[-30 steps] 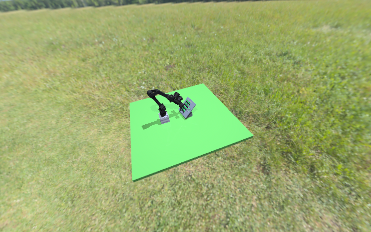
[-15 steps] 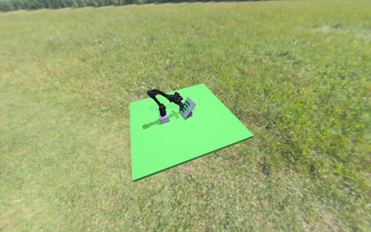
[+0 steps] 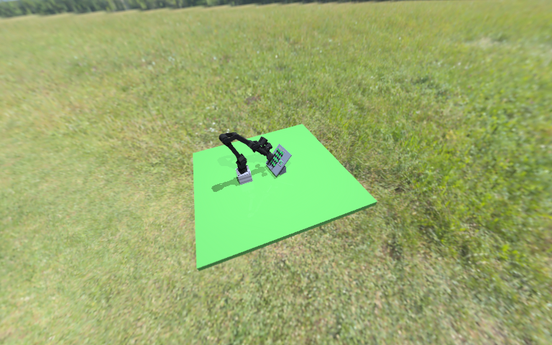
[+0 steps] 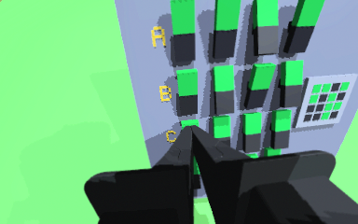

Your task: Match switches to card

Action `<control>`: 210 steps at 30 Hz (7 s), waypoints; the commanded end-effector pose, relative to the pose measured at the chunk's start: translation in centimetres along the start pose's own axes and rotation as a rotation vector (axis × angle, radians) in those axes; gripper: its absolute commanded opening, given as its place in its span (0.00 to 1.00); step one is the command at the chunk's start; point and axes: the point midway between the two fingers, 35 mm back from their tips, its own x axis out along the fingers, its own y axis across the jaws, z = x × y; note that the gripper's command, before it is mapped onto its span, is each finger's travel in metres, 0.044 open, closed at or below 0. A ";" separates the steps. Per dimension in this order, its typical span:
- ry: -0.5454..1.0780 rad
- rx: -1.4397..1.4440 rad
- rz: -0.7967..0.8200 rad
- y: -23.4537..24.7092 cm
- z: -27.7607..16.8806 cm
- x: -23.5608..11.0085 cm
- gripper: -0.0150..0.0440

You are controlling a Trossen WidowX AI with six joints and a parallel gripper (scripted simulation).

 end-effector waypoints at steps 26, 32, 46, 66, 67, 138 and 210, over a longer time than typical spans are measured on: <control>-0.014 -0.002 -0.001 -0.9 -0.6 -6.3 0.25; -0.013 -0.005 -0.003 -4.6 -1.8 -6.2 0.25; -0.046 -0.005 -0.004 -5.4 -2.2 -2.8 0.25; -0.047 -0.005 -0.004 -5.5 -2.2 -0.6 0.25; -0.047 -0.005 -0.004 -5.5 -2.2 -0.5 0.25; -0.047 -0.005 -0.004 -5.5 -2.2 0.2 0.25; -0.047 -0.007 -0.006 -8.2 -2.2 -0.4 0.25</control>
